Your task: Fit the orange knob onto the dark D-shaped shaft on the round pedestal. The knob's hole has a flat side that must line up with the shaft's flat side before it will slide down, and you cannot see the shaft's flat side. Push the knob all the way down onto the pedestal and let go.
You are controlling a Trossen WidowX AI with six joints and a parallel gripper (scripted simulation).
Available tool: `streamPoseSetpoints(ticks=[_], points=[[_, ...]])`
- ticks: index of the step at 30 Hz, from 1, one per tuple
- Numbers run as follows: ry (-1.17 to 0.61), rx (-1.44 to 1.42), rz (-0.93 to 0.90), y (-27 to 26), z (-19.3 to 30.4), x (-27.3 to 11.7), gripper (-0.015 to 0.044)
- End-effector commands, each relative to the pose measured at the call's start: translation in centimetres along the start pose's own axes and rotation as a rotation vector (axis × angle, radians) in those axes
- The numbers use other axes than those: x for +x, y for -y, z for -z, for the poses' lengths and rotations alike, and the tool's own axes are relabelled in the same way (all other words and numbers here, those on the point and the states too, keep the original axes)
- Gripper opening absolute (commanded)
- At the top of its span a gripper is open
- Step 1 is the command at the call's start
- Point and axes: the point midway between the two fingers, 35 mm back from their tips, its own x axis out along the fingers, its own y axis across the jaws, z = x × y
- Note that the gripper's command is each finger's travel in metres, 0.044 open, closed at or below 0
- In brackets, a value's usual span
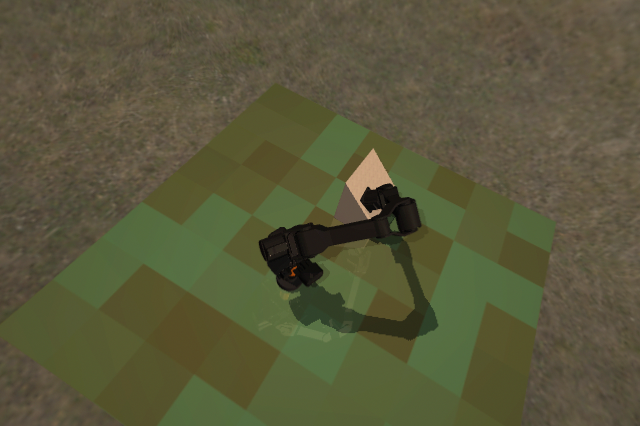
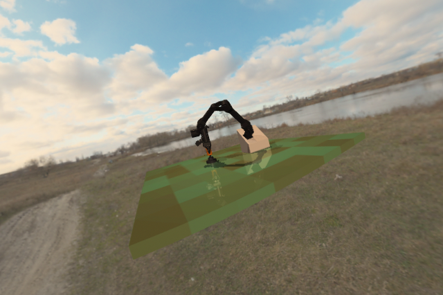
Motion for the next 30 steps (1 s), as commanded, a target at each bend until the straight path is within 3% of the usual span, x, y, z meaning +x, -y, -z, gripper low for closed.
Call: streamPoseSetpoints(ticks=[1,17,24,30], points=[[0.009,0.032,0.000,0.11,-0.35,-0.09,0.0000],[0.009,0.033,0.000,0.06,-0.20,-0.24,0.0000],[0.009,0.232,-0.001,-0.09,0.07,-0.37,0.0000],[0.009,0.242,-0.001,-0.20,0.36,0.07,0.0000]])
